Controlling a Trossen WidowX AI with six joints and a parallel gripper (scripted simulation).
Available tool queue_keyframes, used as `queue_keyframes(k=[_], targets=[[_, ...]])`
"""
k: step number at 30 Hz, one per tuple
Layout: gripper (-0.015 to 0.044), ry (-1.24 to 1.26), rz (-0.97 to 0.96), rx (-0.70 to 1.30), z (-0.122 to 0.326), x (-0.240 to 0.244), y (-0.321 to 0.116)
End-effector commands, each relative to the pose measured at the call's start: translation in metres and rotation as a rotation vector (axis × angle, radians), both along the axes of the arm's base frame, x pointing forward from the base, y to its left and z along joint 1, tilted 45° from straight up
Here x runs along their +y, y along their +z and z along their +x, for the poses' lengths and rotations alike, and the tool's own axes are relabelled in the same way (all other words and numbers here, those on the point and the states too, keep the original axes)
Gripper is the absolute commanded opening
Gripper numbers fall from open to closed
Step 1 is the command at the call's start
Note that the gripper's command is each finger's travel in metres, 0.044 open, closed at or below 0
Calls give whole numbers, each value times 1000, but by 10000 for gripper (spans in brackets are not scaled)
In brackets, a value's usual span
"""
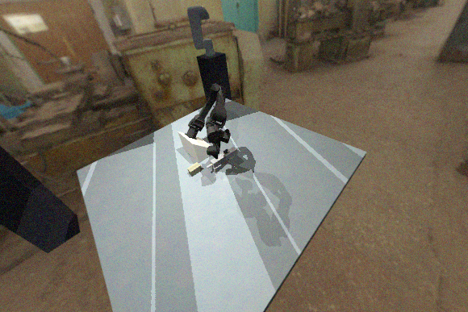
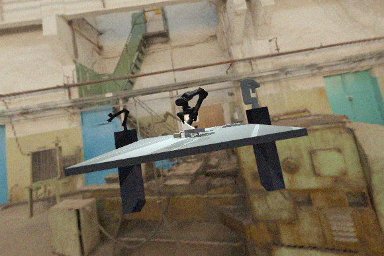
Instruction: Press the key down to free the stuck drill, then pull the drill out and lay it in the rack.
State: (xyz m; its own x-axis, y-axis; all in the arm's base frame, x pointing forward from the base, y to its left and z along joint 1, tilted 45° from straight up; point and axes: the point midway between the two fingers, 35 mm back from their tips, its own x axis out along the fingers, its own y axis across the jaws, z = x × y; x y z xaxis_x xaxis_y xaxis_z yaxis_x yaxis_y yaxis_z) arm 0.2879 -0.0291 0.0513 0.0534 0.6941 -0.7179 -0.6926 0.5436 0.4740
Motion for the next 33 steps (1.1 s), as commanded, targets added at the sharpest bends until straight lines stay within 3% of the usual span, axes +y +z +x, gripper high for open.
queue_keyframes(k=[1, 8, 33], targets=[[440, 390, -20, -346, -11, -18, -67], [440, 588, -28, -536, -20, -24, -97], [440, 588, -28, -536, -19, -21, -100]])
